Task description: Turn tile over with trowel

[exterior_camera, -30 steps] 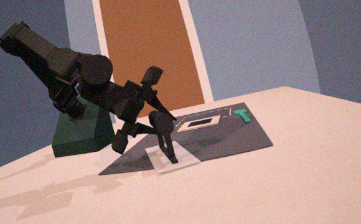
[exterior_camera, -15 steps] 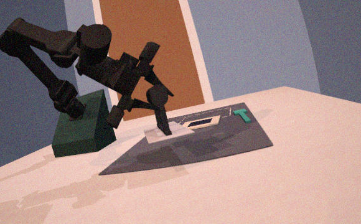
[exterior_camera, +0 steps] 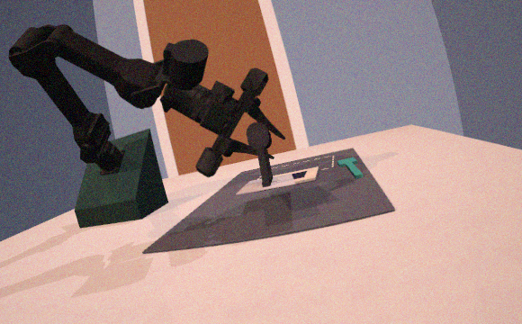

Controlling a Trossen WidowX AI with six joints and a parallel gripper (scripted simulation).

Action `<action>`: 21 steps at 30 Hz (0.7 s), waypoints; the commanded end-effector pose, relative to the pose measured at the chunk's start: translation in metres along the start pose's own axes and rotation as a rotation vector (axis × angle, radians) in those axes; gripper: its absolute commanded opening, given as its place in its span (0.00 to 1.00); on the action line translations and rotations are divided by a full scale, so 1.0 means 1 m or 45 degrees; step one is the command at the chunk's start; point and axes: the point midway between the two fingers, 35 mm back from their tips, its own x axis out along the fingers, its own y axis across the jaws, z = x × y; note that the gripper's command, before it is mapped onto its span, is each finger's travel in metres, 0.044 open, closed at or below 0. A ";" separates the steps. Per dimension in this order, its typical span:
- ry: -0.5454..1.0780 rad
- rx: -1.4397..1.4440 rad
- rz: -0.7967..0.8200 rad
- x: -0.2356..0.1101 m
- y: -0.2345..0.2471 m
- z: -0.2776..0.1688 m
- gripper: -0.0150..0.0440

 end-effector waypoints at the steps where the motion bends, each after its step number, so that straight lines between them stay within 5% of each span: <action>1: -0.093 0.069 0.022 -0.002 0.009 -0.020 0.25; 21: -0.172 0.137 0.035 0.003 0.004 -0.036 0.25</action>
